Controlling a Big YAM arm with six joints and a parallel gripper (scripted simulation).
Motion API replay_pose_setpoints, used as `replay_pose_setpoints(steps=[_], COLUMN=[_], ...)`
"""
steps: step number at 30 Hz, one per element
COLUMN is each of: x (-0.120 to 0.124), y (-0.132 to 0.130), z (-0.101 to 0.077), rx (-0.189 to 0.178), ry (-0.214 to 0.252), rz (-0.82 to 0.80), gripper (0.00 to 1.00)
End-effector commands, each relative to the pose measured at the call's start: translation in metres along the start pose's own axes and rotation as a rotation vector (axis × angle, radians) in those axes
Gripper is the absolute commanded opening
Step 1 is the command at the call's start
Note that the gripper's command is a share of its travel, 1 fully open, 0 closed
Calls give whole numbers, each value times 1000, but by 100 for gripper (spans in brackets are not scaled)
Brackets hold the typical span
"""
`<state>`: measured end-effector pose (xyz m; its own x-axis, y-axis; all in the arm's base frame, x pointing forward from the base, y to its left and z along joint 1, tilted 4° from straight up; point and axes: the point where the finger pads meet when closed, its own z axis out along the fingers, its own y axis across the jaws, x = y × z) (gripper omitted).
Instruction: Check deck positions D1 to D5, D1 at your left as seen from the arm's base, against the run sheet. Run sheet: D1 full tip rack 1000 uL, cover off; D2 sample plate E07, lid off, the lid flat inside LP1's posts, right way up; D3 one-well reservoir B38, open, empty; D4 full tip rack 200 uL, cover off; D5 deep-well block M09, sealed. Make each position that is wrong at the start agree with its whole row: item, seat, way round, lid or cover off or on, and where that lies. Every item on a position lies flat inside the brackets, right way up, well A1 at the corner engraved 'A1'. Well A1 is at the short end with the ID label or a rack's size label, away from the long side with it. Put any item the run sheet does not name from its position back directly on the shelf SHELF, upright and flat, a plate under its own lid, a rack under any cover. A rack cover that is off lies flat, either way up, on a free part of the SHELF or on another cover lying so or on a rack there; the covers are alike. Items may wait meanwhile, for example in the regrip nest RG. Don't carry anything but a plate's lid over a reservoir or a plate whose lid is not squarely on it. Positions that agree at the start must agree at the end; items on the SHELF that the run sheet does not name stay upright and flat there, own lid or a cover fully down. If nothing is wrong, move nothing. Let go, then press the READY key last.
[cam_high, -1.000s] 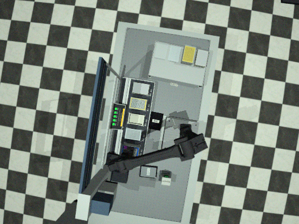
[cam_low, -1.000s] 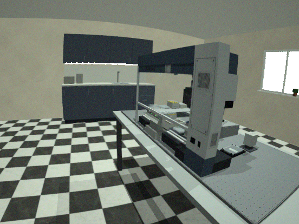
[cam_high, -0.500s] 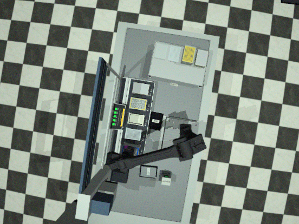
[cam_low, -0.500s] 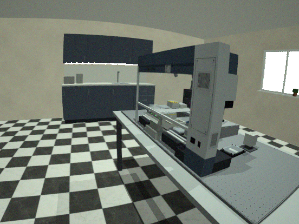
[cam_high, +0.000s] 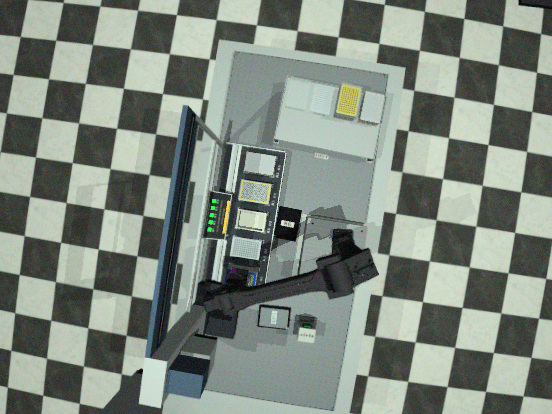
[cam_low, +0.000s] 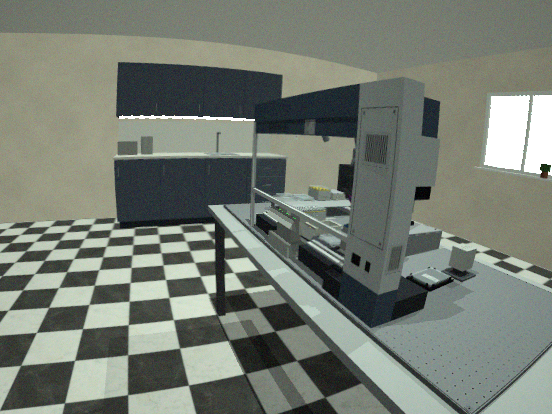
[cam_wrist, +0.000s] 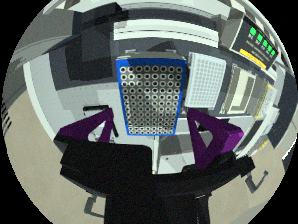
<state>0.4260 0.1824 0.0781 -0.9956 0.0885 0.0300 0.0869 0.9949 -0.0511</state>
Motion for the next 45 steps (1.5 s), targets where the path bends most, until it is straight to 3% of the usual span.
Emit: replay_pose_setpoints(steps=[1, 10, 11, 13, 25, 27, 28, 30, 32, 36, 37, 45], x=[-7, -7, -15, -7, -6, -6, -16, -6, -6, -10, -14, -14], y=[-2, -2, 2, -2, -2, -2, 3, -2, -2, 0, 6, 6], z=[8, 20, 8, 25, 45, 45, 32, 50, 52, 48, 34, 34], rx=[-3, -3, -19, -3, -2, -2, -20, -2, -2, -6, -19, -19], ry=[-8, -8, -39, -8, -8, -8, -41, -8, -8, -14, -38, -38], rz=[2, 2, 4, 2, 2, 2, 3, 1, 2, 2, 1, 1], gripper=[100, 100, 100, 100, 100, 100, 100, 100, 100, 100, 100, 100])
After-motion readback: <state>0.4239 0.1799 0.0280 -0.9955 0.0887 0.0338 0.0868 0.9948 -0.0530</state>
